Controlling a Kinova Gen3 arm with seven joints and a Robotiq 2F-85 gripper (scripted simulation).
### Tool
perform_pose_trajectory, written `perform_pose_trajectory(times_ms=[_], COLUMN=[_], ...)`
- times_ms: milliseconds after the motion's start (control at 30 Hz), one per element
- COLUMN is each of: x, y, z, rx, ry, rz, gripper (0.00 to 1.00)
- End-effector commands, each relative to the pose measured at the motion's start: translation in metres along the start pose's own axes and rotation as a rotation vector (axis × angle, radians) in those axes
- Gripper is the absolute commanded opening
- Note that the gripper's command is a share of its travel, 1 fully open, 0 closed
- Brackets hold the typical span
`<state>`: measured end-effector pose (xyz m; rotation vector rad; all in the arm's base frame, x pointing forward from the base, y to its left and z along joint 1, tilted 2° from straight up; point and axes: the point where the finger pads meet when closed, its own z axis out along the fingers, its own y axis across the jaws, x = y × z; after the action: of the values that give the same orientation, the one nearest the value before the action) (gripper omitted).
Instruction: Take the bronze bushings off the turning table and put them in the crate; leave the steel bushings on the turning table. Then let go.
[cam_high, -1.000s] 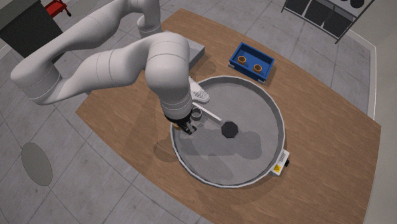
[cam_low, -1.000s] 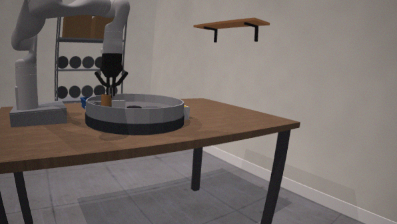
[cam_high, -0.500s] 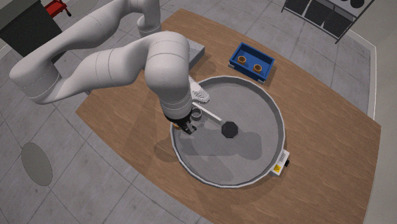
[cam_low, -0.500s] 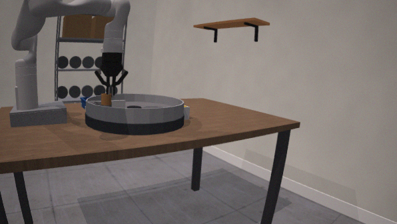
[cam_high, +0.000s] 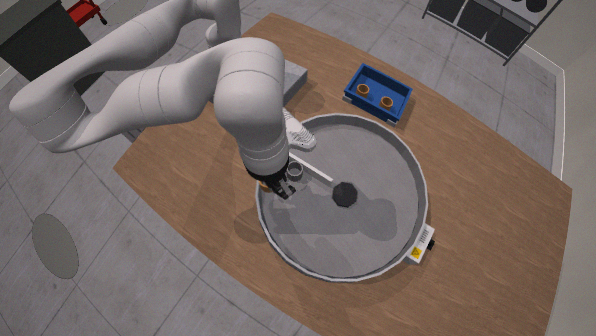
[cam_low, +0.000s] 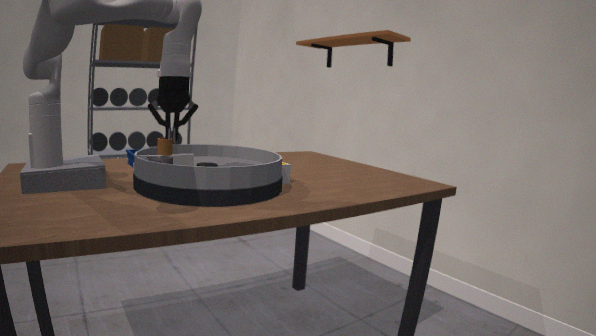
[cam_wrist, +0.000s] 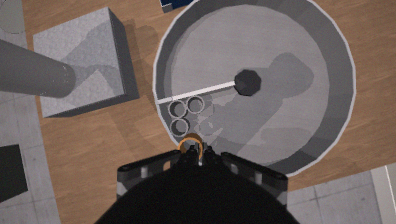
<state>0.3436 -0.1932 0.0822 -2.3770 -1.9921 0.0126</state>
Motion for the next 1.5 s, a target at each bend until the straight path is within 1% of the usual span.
perform_pose_trajectory(times_ms=[0, 300, 467, 867, 1033, 1433, 1467], x=[-0.002, -0.002, -0.002, -0.002, 0.057, 0.057, 0.065], y=[0.001, 0.001, 0.001, 0.001, -0.006, -0.006, -0.008], z=[-0.006, -0.006, -0.024, -0.024, -0.022, -0.022, -0.02], rx=[-0.002, -0.002, -0.002, -0.002, -0.004, -0.004, 0.0], ry=[-0.007, -0.007, -0.006, -0.006, -0.006, -0.006, -0.011], rz=[-0.008, -0.008, -0.007, -0.007, 0.0, 0.0, -0.002], gripper=[0.0, 0.0, 0.0, 0.0, 0.0, 0.0, 0.0])
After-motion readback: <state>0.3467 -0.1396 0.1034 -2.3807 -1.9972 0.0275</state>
